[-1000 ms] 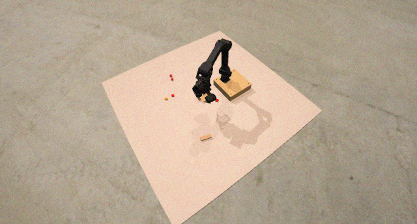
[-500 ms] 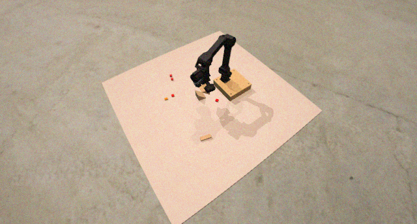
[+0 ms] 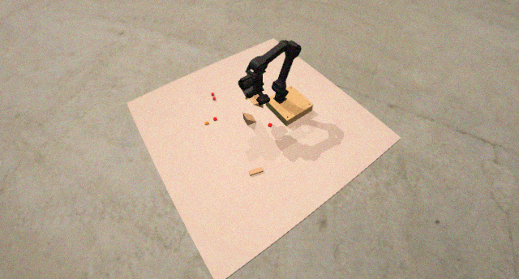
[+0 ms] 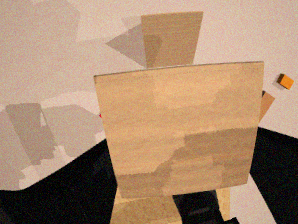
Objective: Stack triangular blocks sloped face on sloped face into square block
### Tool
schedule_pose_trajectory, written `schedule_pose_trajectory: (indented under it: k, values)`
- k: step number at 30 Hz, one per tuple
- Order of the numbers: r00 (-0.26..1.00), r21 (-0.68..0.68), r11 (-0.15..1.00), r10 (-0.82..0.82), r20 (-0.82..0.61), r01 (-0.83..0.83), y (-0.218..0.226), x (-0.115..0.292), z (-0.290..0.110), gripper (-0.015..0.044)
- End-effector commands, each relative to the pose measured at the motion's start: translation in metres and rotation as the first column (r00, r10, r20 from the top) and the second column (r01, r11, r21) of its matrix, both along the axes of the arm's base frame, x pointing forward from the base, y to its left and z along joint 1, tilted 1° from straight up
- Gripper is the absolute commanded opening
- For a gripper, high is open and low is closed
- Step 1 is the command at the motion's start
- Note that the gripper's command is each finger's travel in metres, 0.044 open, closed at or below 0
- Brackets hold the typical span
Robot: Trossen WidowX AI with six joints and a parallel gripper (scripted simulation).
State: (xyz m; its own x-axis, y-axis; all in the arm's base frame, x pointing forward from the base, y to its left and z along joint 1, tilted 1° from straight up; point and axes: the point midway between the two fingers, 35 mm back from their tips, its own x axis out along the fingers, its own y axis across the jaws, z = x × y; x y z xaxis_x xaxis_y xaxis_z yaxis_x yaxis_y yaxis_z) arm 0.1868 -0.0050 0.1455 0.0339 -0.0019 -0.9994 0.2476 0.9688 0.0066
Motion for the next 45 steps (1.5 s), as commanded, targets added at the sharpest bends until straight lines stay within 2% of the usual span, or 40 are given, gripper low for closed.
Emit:
schedule_pose_trajectory:
  k: [1, 6, 21, 28, 35, 45]
  values:
    - [1.000, 0.002, 1.000, 0.001, -0.004, -0.001, -0.008, -0.015, -0.002, 0.0000]
    - [1.000, 0.002, 1.000, 0.001, -0.003, -0.001, -0.009, -0.012, -0.008, 0.0000]
    - [1.000, 0.001, 1.000, 0.001, -0.001, -0.001, -0.015, 0.016, -0.072, 0.0000]
    - [1.000, 0.001, 1.000, 0.001, -0.001, -0.001, -0.018, 0.017, -0.077, 0.0000]
    - [1.000, 0.000, 1.000, 0.001, -0.001, -0.001, -0.023, 0.026, -0.102, 0.0000]
    - [1.000, -0.002, 1.000, 0.001, -0.002, -0.001, -0.023, 0.025, -0.102, 0.0000]
